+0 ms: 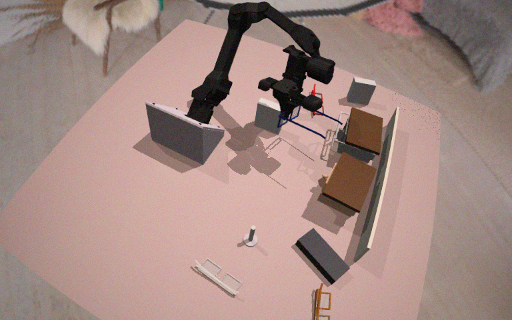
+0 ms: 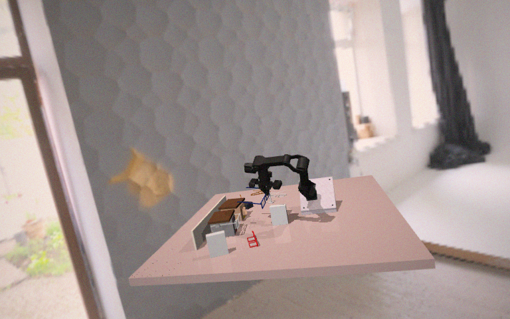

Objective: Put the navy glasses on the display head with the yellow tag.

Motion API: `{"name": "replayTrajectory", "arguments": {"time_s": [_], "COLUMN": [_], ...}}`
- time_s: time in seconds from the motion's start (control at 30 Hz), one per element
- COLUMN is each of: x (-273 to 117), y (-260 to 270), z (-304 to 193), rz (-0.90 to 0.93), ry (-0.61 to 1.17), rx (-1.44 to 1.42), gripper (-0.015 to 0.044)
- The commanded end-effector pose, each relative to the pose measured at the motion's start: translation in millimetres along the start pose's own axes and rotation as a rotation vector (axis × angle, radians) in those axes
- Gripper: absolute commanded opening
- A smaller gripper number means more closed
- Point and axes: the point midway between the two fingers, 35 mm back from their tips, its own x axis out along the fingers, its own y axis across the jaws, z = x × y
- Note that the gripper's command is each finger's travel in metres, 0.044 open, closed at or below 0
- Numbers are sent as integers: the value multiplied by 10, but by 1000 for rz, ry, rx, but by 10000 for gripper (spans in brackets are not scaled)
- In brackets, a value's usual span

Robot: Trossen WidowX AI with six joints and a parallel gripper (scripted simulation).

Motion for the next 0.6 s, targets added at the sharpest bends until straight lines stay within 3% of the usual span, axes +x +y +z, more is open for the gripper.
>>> {"name": "replayTrajectory", "arguments": {"time_s": [0.0, 0.57], "x": [89, 444], "y": [52, 179], "z": [109, 632], "rz": [-36, -120], "ry": [33, 232], "rx": [-20, -107], "gripper": [0, 0]}}
